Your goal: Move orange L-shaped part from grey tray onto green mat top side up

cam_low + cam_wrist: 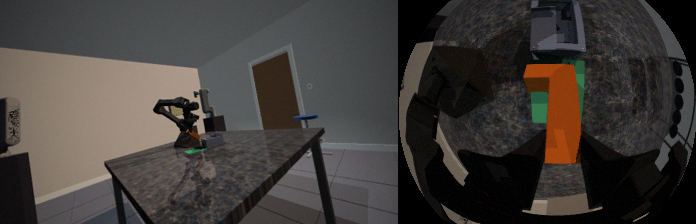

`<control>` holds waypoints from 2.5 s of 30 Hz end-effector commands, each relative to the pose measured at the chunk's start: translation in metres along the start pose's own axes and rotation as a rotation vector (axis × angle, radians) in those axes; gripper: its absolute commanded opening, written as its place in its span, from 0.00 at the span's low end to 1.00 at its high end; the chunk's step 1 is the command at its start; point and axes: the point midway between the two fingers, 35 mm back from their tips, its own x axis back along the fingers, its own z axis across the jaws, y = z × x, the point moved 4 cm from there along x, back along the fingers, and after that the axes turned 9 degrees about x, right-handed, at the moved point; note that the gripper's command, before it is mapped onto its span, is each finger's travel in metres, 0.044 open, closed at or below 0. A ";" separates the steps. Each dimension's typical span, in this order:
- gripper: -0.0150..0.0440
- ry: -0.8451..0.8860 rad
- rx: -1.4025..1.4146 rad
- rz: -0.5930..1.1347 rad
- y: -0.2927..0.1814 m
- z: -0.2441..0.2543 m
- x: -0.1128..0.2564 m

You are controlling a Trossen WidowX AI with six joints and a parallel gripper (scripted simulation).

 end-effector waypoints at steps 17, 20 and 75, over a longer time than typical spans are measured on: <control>0.25 0.004 0.010 0.007 0.000 0.002 -0.032; 0.25 0.004 0.010 0.007 0.000 0.002 -0.036; 0.79 0.002 0.003 -0.001 0.001 0.000 -0.058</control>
